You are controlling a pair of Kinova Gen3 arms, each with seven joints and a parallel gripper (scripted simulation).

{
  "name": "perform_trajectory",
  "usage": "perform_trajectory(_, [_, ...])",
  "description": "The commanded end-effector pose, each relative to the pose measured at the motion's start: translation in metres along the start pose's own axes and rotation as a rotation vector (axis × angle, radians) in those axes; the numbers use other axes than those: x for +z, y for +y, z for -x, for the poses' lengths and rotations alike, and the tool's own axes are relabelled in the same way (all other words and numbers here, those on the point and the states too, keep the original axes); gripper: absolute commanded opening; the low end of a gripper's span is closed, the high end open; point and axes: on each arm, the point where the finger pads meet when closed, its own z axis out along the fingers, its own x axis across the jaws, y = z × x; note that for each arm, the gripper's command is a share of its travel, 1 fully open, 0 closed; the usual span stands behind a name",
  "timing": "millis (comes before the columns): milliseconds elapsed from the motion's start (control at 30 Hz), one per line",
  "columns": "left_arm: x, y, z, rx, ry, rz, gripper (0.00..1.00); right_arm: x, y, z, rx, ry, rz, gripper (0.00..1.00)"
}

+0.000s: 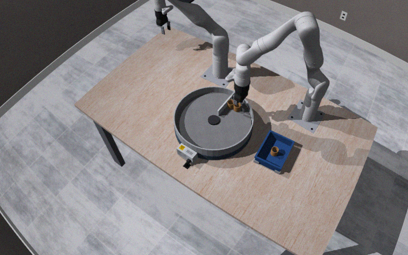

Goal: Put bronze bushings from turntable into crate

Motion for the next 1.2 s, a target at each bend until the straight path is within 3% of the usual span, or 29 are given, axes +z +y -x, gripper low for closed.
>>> perform_trajectory(0, [-0.001,0.0,0.0,0.0,-0.001,-0.001,0.36,-0.001,0.0,0.0,0.0,0.0,0.002,1.0])
perform_trajectory(767, [0.0,0.0,0.0,0.0,-0.001,-0.001,0.36,-0.001,0.0,0.0,0.0,0.0,0.002,1.0])
perform_trajectory(967, [0.021,-0.001,0.0,0.0,-0.001,-0.001,0.36,-0.001,0.0,0.0,0.0,0.0,0.002,1.0])
perform_trajectory(1167, [0.022,-0.001,0.0,0.0,-0.001,-0.001,0.36,-0.001,0.0,0.0,0.0,0.0,0.002,1.0])
